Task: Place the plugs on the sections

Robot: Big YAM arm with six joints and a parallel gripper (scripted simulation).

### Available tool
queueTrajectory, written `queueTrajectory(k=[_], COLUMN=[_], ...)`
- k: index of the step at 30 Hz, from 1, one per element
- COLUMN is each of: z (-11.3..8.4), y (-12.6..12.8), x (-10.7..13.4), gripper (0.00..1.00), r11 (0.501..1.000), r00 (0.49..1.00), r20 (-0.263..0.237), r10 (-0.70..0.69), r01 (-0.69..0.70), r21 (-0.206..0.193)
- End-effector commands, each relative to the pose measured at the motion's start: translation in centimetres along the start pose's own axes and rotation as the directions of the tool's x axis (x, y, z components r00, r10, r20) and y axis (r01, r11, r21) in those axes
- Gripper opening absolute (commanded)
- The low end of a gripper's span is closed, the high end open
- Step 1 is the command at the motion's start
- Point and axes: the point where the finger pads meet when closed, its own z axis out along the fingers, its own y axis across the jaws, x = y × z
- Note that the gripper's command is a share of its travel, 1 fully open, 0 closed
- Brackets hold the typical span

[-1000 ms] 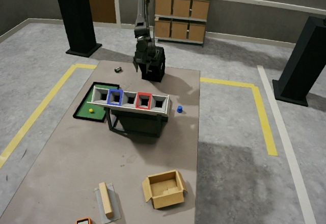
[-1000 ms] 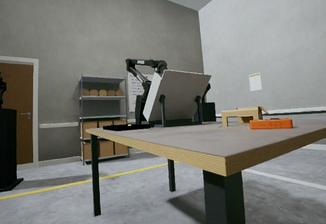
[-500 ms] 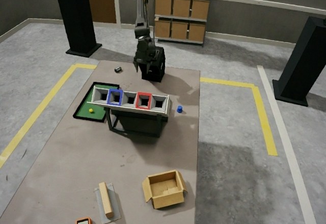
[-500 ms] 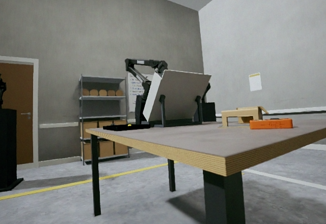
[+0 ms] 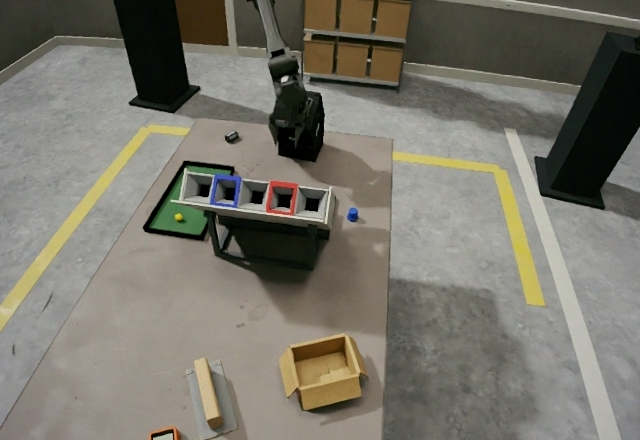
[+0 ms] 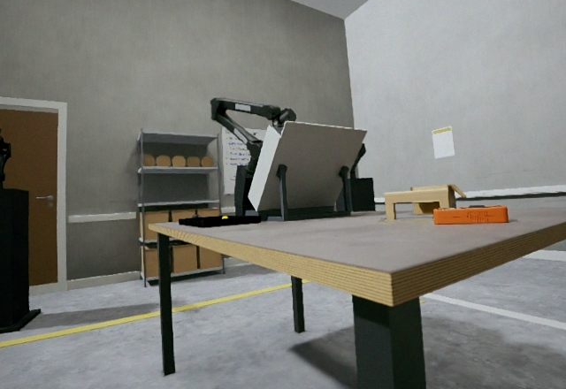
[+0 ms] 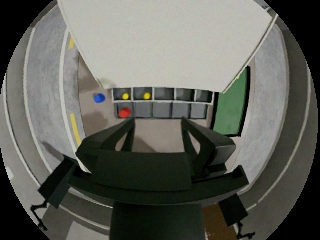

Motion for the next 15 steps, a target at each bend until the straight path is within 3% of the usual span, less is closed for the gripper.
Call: queueTrajectory(k=[1, 8, 15], z=[0.7, 2.2, 2.5], y=[1.5, 4.8, 8.3], x=[0.2, 1.2, -0.2], gripper=[0.63, 0.63, 0.63], r11=[1.0, 1.0, 0.998], r00=[1.0, 0.998, 0.998], r20=[-0.013, -0.051, -0.051], r10=[0.023, 0.023, 0.046], r01=[-0.023, -0.024, -0.048], r21=[-0.015, -0.016, -0.037])
